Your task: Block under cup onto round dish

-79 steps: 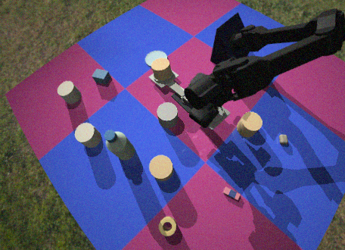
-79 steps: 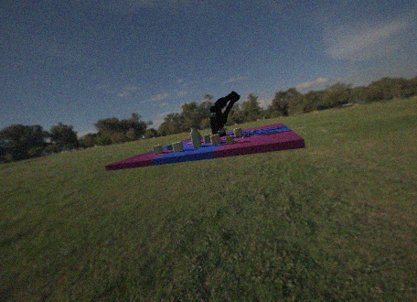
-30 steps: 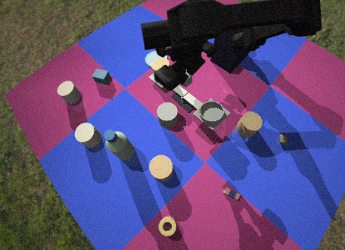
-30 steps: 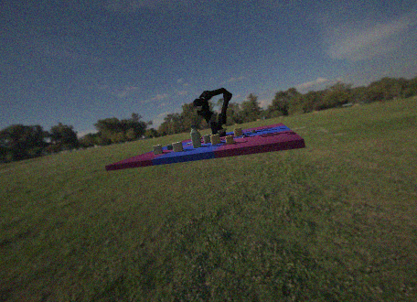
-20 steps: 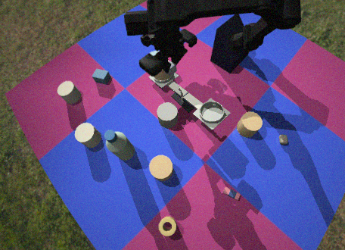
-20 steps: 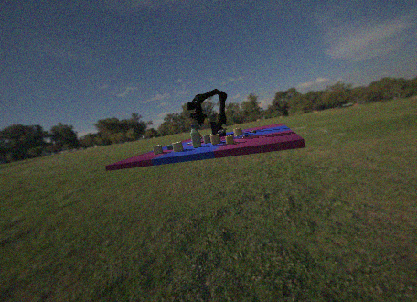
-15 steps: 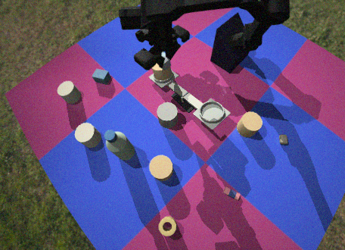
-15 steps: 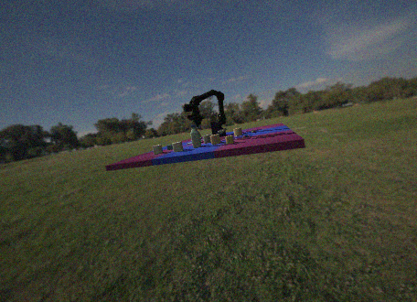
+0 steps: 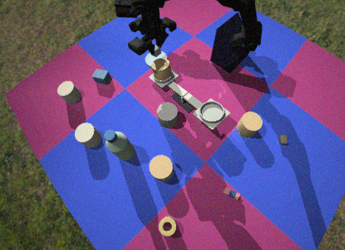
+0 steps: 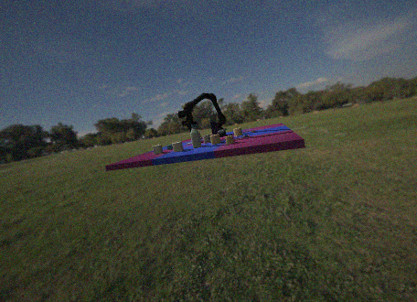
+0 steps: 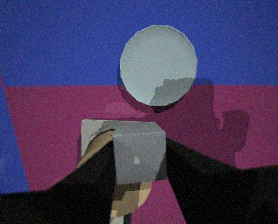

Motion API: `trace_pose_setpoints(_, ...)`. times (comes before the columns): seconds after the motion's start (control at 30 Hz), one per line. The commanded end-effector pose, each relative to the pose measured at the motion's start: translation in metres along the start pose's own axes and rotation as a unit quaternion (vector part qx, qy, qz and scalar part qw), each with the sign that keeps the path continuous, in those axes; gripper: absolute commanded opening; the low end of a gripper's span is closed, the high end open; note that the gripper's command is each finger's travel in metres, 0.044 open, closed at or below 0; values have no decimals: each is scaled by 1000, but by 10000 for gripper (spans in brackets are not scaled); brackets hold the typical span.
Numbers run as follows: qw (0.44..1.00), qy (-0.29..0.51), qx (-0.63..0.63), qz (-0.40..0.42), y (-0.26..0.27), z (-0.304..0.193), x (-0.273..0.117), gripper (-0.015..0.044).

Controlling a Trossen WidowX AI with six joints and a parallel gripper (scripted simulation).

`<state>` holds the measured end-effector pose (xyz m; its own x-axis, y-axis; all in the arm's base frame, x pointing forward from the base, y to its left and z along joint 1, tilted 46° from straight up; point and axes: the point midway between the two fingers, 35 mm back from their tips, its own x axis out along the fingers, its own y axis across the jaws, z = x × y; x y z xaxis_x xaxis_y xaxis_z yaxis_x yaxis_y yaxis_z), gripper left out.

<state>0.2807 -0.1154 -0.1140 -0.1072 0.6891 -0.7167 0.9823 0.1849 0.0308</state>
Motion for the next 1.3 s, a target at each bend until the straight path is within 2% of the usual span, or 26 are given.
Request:
trace_pose_setpoints(0.0, 1000, 1, -5, 0, -17, 24, 13, 0)
trace_pose_setpoints(0.17, 1000, 5, -11, 0, -37, 47, 30, 0)
trace_pose_setpoints(0.37, 1000, 5, -12, 0, -40, 50, 36, 0)
trace_pose_setpoints(0.6, 1000, 6, -12, 0, -40, 49, 73, 0)
trace_pose_setpoints(1.27, 1000, 6, -12, 0, -40, 49, 94, 0)
